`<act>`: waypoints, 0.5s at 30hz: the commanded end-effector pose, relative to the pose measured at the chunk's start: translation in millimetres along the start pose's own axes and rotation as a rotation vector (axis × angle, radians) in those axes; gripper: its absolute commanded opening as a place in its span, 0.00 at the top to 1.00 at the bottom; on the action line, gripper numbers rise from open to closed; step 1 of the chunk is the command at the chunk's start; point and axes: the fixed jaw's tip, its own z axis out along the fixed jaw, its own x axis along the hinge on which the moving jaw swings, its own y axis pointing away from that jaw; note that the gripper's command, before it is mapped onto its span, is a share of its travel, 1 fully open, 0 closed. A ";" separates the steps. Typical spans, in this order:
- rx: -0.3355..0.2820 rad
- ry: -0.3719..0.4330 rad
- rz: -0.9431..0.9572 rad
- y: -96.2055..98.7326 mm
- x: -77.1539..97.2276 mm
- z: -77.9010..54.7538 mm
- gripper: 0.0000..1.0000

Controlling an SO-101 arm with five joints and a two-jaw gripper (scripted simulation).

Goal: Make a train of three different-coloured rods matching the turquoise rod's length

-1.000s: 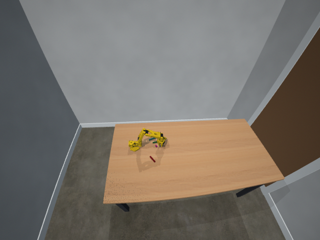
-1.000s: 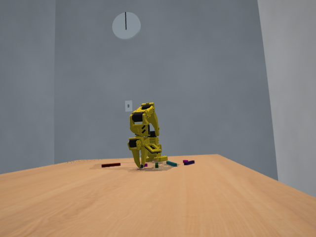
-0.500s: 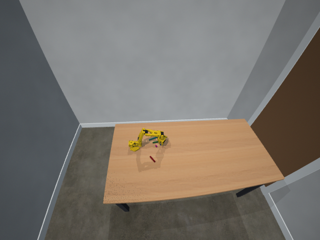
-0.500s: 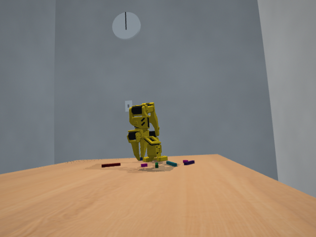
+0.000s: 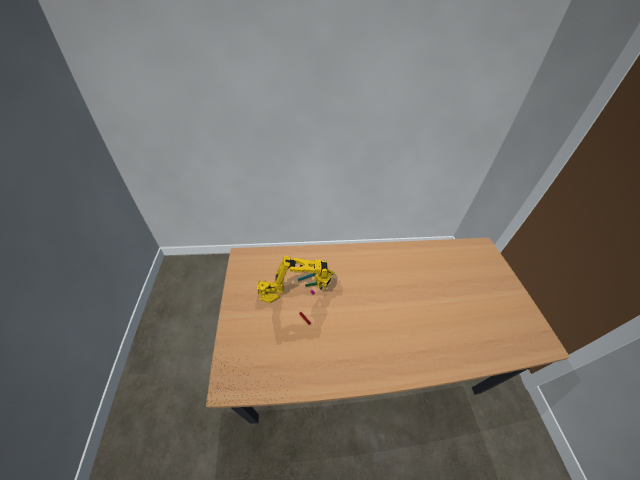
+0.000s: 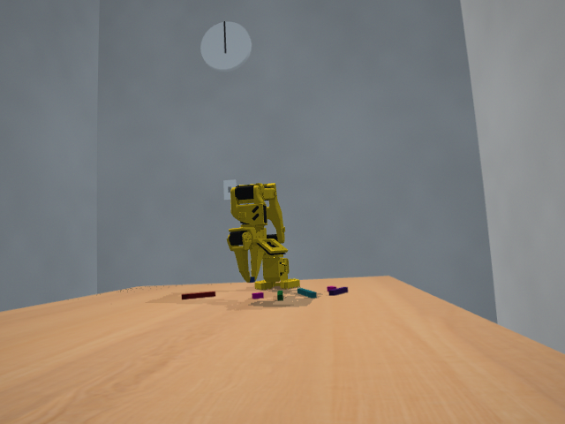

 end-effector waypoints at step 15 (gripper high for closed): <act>0.090 -0.046 -0.178 -2.5 7.5 -20.7 1.00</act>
